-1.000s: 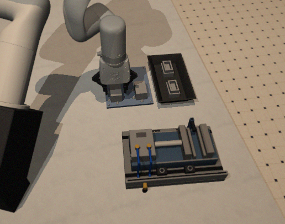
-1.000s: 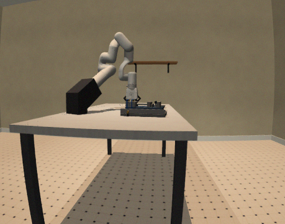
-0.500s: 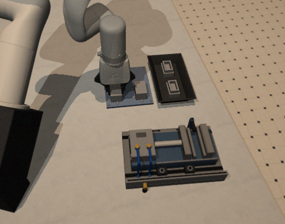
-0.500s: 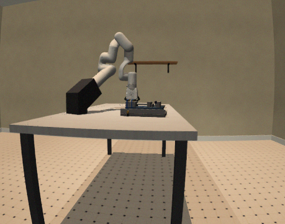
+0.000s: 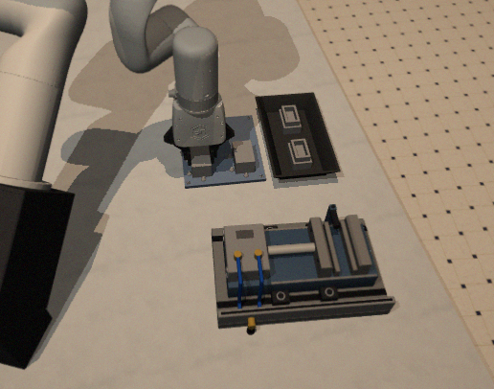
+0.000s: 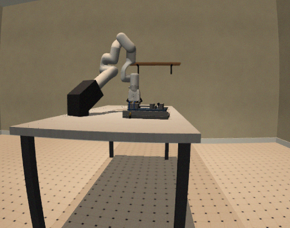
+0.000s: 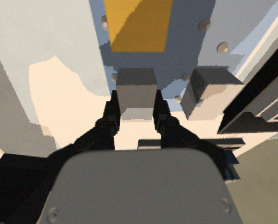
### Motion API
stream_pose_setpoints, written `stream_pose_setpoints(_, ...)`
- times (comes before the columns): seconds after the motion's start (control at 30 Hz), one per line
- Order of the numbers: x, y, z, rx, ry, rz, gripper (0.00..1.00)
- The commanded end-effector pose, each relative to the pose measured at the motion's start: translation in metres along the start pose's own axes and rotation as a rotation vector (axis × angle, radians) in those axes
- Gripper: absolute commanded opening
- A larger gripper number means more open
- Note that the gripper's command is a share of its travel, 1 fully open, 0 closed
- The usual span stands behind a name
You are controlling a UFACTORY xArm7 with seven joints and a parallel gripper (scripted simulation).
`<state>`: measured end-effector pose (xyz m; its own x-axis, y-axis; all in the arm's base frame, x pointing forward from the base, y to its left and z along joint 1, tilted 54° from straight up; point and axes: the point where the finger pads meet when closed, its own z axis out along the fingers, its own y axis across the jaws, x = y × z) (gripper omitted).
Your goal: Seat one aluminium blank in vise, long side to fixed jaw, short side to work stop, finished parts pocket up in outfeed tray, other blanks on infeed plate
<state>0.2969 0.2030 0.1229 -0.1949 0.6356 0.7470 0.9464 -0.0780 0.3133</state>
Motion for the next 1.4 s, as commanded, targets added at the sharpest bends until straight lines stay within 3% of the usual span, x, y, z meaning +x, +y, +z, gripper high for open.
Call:
stream_pose_setpoints(0.0,0.0,0.001,0.0,-0.002,0.0,0.0,0.0)
stream_pose_setpoints(0.8,0.0,0.001,-0.002,-0.002,0.0,0.0,0.0)
stream_pose_setpoints(1.2,0.0,0.001,-0.021,-0.002,0.0,0.0,0.0)
stream_pose_setpoints(1.37,0.0,0.001,-0.037,-0.002,0.0,0.0,0.0)
